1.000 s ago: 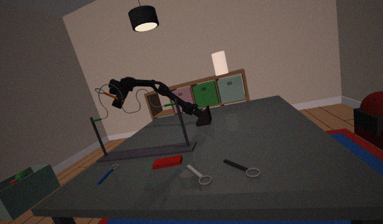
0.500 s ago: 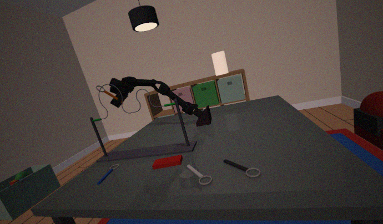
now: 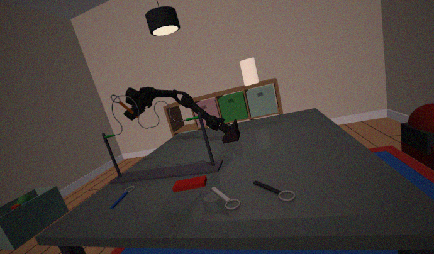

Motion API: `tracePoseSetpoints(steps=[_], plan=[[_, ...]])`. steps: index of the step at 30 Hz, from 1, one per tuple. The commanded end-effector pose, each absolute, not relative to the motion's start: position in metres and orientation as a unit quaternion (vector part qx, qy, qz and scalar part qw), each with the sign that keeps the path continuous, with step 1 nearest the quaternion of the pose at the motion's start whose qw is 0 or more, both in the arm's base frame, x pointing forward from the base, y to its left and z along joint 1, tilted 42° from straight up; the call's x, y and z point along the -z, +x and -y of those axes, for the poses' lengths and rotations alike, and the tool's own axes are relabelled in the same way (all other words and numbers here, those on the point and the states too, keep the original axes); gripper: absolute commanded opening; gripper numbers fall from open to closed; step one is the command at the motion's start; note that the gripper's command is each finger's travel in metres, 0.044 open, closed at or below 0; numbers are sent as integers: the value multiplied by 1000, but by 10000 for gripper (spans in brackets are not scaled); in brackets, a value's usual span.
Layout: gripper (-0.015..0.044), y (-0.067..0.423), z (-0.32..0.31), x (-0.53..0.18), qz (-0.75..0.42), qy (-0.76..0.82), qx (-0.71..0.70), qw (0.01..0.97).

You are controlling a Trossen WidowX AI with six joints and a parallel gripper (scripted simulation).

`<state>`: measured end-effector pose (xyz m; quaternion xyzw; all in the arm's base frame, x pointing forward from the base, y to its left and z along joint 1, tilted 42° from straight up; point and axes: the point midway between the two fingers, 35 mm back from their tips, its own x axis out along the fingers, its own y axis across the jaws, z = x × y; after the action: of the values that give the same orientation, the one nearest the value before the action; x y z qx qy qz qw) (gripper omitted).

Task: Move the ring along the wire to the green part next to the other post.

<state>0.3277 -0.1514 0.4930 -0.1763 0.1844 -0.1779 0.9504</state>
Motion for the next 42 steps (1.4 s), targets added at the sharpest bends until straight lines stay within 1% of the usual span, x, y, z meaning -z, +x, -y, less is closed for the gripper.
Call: tracePoseSetpoints(steps=[1, 42], plan=[[-150, 325, 151, -495, -181, -207, 186, 943], [-150, 323, 163, -504, -168, -441, 235, 850]])
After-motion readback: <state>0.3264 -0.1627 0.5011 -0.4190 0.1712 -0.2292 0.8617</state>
